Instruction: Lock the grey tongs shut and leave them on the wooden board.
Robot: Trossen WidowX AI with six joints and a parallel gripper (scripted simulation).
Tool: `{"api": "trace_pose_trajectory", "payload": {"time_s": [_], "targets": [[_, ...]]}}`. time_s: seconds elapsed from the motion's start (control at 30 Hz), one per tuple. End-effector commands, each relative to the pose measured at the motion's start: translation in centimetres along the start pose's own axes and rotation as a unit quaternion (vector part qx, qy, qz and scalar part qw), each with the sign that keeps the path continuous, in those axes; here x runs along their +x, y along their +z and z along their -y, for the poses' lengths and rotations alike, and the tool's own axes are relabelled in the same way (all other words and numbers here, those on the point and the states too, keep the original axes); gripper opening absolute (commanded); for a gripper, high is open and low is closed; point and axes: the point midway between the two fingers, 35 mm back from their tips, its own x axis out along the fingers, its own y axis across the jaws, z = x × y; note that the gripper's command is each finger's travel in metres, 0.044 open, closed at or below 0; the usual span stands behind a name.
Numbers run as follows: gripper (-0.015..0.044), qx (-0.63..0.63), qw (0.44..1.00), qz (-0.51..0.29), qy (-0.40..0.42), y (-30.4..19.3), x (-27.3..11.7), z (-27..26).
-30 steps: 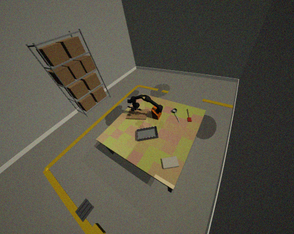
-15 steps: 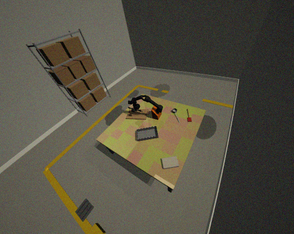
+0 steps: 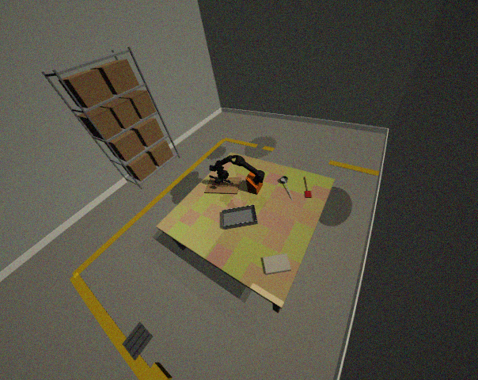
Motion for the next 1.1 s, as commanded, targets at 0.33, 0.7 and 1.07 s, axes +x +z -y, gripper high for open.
{"api": "trace_pose_trajectory", "payload": {"time_s": [0.33,0.7,1.07], "targets": [[-0.0019,0.0,1.0,-0.001,0.0,0.2,0.52,-0.03],[0.027,0.0,1.0,-0.001,0.0,0.2,0.52,-0.03],[0.044,0.0,1.0,0.0,0.0,0.34,0.3,-0.08]]}}
